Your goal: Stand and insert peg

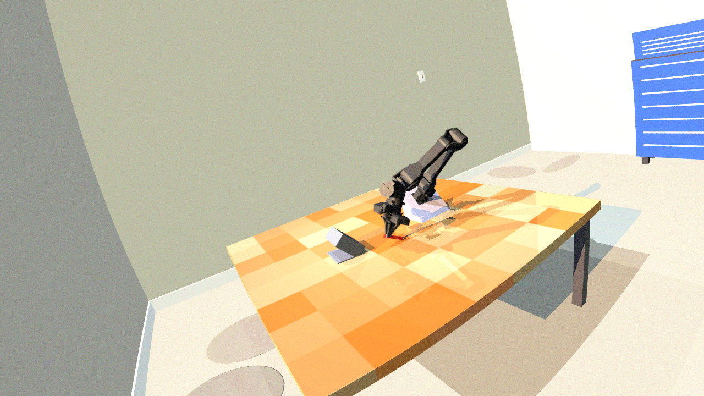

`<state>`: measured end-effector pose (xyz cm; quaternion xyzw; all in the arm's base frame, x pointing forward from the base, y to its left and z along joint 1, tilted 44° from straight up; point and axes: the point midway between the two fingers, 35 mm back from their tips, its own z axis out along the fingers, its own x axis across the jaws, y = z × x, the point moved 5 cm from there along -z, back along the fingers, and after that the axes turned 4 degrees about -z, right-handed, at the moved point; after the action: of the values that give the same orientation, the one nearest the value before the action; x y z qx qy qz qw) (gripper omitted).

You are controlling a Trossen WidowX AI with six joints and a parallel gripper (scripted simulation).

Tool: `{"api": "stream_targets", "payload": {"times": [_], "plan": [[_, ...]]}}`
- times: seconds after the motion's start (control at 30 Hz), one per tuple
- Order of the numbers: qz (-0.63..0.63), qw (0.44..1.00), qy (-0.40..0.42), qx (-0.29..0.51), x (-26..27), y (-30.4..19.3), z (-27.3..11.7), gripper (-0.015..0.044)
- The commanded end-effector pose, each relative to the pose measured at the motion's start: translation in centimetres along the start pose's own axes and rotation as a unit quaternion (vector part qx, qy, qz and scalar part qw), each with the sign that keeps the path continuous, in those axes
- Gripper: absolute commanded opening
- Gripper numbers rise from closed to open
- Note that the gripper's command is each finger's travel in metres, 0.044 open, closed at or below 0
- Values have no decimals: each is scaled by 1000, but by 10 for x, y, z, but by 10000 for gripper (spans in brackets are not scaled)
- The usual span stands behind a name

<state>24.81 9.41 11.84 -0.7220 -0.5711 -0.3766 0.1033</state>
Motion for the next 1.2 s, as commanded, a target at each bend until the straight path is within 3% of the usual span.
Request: {"api": "stream_targets", "payload": {"times": [0.0,1.17], "plan": [[0,1000,-1,-20,1,-3,-3,49],[2,985,-11,-171,3,-32,-19,49]]}}
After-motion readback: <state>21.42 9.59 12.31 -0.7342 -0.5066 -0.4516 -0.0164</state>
